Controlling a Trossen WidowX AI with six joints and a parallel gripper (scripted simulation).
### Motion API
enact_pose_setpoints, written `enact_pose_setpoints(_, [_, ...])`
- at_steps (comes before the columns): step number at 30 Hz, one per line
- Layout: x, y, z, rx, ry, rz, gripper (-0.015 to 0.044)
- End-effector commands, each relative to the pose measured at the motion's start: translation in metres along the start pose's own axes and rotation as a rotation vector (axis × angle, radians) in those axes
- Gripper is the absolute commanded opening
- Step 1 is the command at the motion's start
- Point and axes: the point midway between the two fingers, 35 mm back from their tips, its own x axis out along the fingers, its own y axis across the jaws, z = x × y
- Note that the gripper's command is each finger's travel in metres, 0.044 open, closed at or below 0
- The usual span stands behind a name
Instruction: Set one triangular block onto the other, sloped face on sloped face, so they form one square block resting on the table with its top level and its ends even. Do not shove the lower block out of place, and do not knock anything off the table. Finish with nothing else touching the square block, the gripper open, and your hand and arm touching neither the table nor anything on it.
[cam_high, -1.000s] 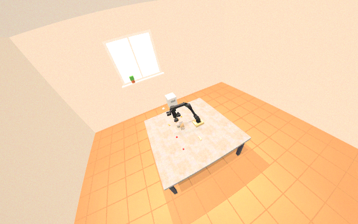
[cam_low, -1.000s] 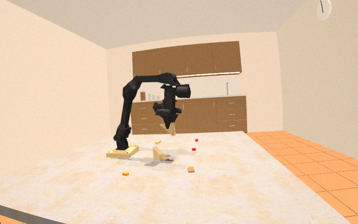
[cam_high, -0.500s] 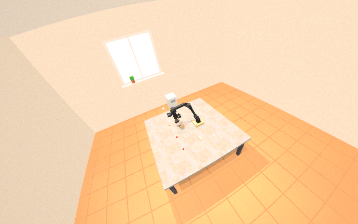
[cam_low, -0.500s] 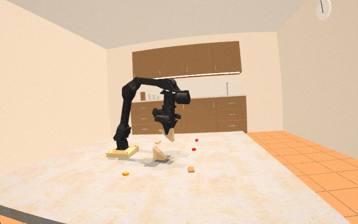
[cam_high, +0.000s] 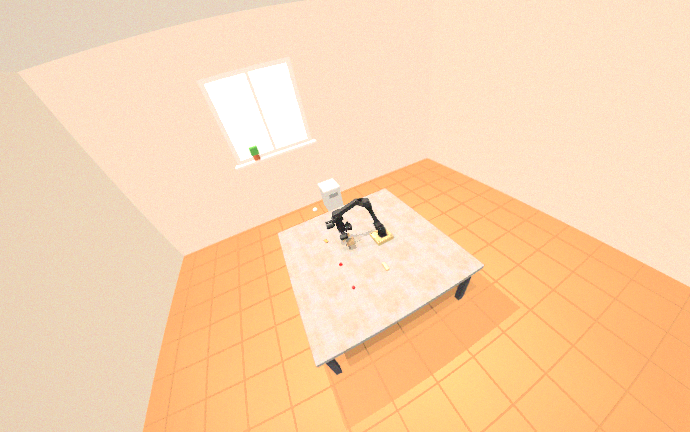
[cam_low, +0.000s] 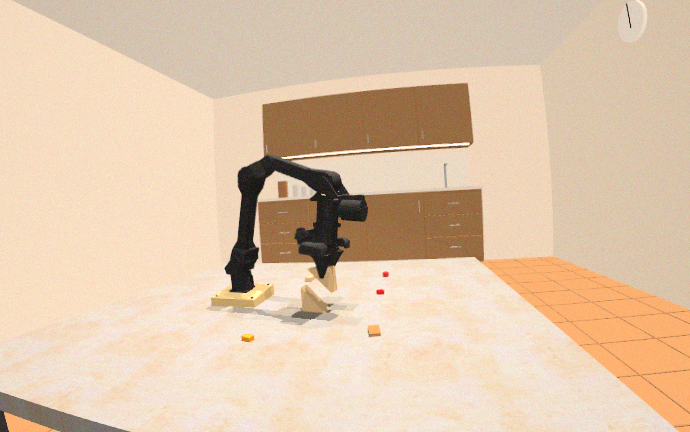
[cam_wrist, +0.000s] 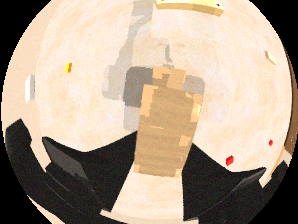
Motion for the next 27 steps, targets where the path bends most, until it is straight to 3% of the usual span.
enact_pose_setpoints(1, [0.008, 0.001, 0.003, -0.003, 0.009, 0.005, 0.0000])
enact_pose_setpoints(8, [0.033, 0.001, 0.011, 0.003, 0.007, 0.008, 0.0000])
enact_pose_setpoints(27, [0.039, 0.000, 0.012, 0.002, 0.007, 0.008, 0.0000])
